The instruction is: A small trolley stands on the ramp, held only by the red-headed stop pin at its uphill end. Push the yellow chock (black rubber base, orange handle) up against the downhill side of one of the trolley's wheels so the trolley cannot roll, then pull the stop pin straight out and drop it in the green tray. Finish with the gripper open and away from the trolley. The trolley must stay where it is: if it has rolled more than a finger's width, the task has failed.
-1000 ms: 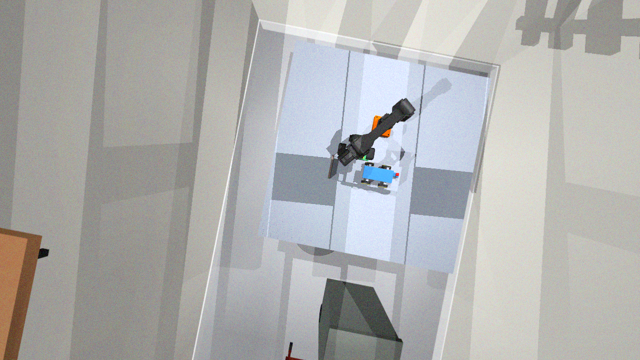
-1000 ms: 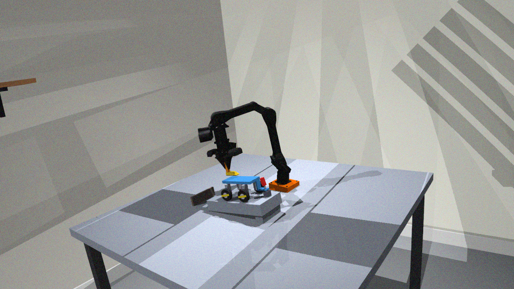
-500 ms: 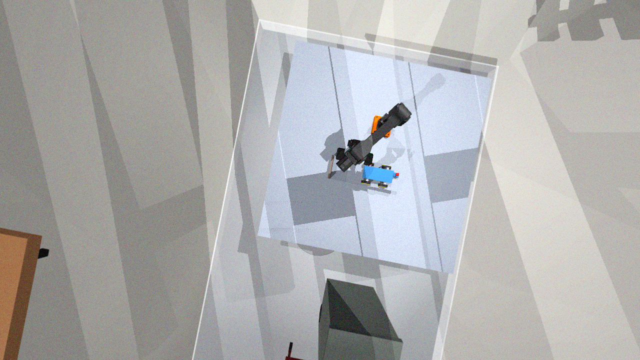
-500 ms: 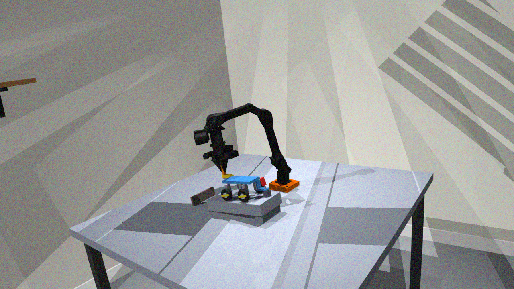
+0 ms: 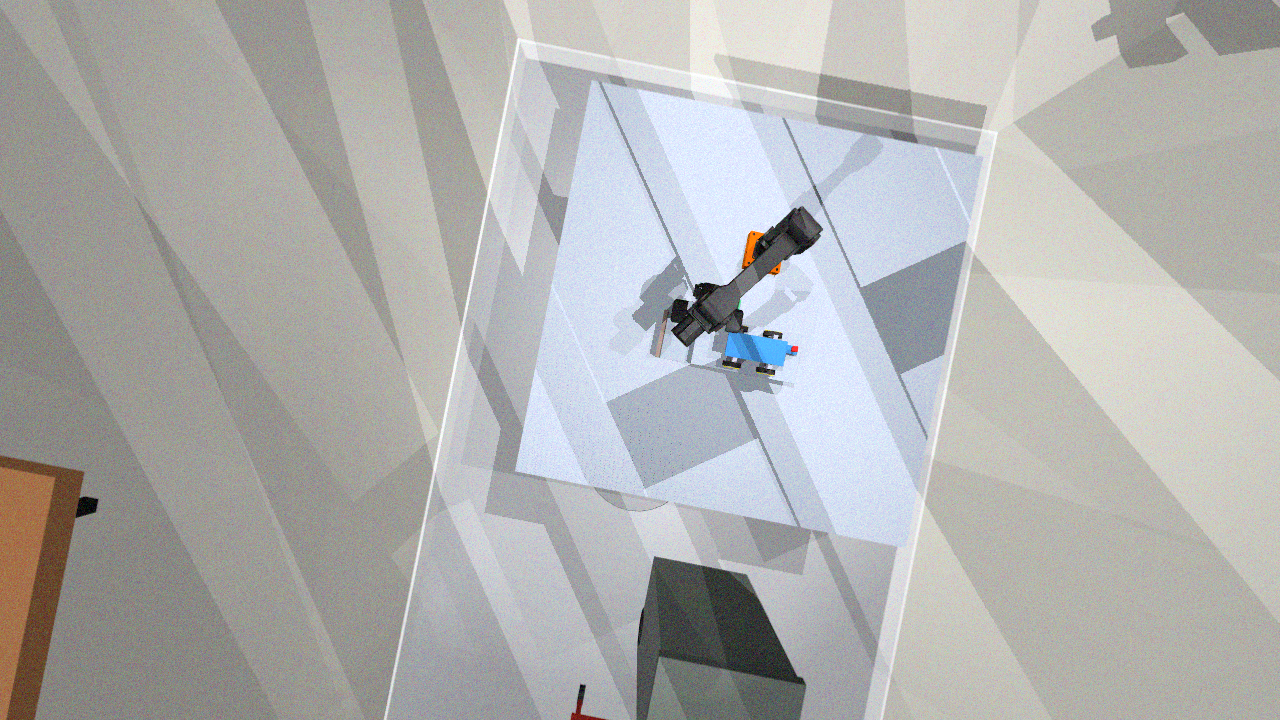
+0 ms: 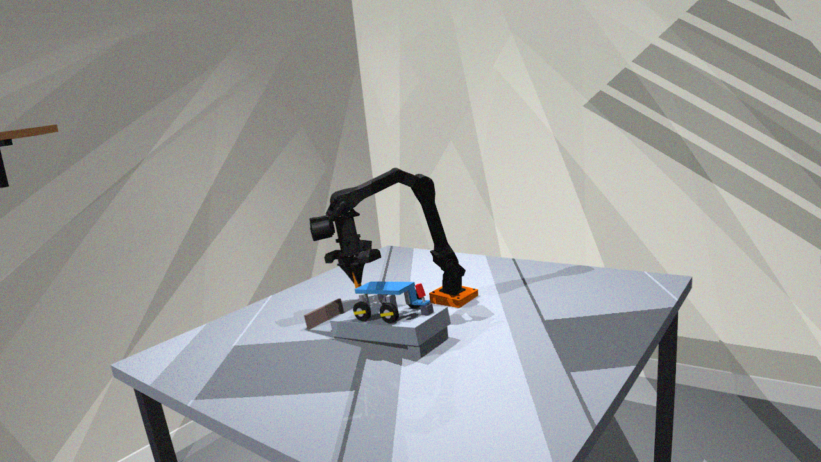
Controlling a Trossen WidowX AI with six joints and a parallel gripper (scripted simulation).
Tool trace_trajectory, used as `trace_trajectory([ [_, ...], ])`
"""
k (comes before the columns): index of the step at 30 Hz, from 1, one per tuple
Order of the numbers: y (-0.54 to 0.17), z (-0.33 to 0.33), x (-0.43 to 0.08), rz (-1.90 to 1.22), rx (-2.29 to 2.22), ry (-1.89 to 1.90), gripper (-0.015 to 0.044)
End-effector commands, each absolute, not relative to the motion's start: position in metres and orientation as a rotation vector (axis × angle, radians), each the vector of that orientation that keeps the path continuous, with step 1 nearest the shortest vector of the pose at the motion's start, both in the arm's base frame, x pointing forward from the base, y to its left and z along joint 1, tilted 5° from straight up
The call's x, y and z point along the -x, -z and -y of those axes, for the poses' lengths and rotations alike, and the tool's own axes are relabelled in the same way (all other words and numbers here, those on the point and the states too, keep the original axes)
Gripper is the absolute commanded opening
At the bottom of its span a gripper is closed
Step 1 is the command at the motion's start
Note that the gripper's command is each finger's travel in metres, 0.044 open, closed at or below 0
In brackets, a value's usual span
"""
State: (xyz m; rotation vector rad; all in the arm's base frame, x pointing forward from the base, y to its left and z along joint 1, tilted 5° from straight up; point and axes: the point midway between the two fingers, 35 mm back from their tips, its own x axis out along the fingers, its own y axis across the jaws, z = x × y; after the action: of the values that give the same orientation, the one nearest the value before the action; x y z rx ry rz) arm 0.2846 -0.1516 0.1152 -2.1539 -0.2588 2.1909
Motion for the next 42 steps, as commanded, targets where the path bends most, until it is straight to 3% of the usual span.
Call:
trace_trajectory([
  [1, -0.105, 0.149, -0.284, 0.26, 2.143, -2.189, 0.0],
  [42, -0.079, 0.121, -0.282, 0.263, 2.142, -2.187, 0.0],
])
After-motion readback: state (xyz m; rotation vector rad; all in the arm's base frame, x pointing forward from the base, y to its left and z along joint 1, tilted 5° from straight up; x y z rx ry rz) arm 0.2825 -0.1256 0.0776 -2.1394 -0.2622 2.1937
